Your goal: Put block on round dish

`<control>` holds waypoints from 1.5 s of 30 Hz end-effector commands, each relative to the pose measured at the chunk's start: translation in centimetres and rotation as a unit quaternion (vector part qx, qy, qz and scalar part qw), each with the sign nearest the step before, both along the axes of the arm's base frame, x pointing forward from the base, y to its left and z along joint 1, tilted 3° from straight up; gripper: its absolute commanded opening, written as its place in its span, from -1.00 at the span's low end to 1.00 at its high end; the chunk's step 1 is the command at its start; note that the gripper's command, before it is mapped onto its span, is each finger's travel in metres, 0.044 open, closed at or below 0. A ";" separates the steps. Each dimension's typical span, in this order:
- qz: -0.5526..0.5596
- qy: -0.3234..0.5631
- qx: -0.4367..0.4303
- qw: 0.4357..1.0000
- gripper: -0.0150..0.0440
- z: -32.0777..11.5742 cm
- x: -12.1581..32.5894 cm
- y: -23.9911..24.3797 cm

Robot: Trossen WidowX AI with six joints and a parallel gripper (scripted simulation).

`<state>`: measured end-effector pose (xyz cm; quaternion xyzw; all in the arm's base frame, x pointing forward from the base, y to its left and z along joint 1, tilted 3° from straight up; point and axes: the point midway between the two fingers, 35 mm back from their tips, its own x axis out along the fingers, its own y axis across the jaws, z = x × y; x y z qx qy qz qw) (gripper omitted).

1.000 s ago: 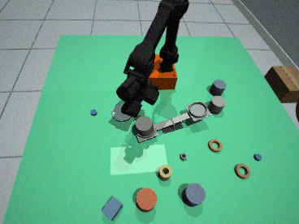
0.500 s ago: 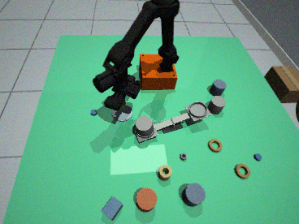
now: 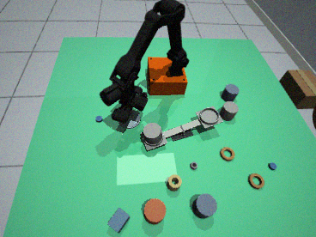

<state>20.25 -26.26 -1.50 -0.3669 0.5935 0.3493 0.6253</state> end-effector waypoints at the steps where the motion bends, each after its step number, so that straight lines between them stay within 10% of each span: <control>1: 0.002 -0.001 0.003 1.000 -0.49 -0.5 0.0 0.1; 14: 0.002 -0.001 0.003 1.000 -0.49 -2.3 0.1 0.2; 31: 0.001 -0.002 -0.002 1.000 1.00 -0.4 0.2 -0.2; 45: 0.000 0.000 -0.001 1.000 1.00 8.4 -0.5 0.2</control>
